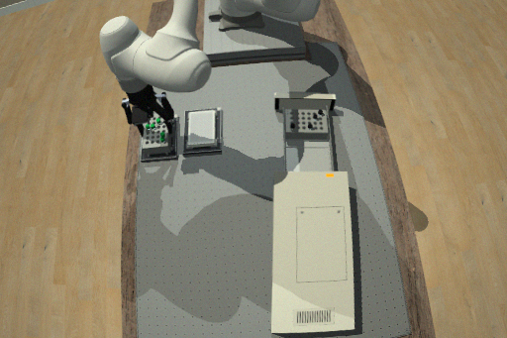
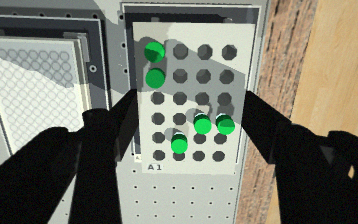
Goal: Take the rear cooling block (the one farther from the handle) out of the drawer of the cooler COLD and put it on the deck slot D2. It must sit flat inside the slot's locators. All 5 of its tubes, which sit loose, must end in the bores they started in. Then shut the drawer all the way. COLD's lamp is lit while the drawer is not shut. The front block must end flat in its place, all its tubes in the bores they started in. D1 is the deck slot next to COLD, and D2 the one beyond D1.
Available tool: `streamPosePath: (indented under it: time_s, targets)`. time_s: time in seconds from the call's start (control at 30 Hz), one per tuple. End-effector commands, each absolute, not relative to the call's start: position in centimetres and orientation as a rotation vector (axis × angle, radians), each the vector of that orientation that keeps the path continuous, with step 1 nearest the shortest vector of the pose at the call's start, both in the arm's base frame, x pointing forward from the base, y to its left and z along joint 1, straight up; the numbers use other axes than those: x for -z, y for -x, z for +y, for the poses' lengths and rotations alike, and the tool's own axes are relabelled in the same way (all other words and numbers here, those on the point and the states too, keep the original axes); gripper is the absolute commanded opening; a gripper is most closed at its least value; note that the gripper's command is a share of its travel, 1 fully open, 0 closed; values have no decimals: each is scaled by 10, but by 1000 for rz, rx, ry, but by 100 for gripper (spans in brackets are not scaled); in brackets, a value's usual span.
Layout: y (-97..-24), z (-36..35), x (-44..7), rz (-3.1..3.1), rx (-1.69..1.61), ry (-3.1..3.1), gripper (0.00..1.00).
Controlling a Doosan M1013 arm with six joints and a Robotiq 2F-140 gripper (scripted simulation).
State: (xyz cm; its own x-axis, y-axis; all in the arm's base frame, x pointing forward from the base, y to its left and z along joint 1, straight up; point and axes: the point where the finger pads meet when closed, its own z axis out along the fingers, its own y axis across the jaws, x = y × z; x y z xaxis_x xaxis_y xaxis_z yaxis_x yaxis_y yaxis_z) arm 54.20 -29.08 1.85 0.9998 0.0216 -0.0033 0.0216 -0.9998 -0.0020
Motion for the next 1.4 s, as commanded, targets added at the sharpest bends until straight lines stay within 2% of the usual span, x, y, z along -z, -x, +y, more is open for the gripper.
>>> streamPosePath:
  time_s: [0.0,1.37]
  targets:
    - [-541,-291,-18,-38,-5,3140,10]
    - [-541,-291,-17,-38,-5,3140,10]
